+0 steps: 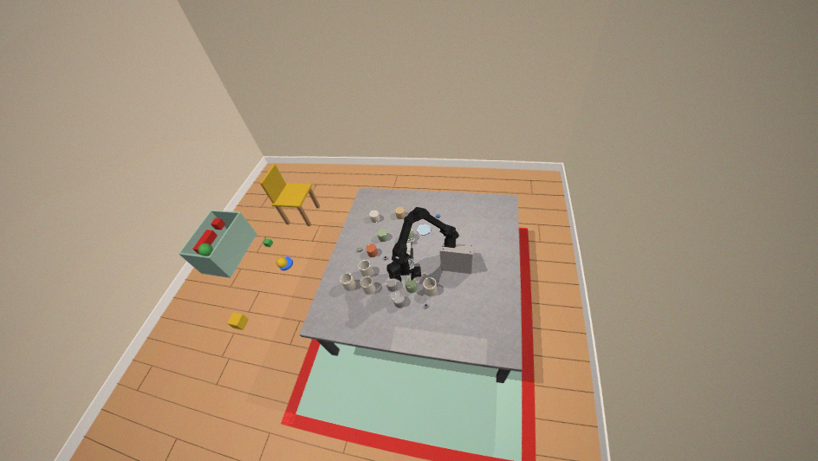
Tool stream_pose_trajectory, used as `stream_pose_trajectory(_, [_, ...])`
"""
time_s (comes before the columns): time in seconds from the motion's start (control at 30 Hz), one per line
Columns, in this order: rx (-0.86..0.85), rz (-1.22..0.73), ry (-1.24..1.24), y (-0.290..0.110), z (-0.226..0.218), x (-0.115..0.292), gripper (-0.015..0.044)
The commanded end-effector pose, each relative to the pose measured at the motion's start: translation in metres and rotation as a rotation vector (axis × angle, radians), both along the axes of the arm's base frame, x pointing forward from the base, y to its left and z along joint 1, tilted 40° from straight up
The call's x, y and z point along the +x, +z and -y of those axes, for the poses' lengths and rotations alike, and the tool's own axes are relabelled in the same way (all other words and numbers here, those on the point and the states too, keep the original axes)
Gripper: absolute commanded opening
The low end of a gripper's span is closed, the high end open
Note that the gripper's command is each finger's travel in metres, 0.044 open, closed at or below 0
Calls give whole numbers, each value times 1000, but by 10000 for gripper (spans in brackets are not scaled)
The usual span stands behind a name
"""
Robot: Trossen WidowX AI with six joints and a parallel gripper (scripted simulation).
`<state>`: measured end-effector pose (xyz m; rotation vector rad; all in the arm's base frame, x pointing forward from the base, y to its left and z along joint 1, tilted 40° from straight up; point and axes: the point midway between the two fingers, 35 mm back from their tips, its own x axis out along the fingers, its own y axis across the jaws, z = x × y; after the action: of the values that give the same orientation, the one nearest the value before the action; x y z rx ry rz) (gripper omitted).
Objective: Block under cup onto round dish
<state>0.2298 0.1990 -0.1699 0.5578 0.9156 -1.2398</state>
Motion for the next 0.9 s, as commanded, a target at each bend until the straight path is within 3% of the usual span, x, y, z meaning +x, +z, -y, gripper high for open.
stream_pose_trajectory(0.0, [8, -47, 66, 5, -1, 5, 260])
stream_pose_trajectory(0.87, [-76, -550, 803, 43, 28, 20, 260])
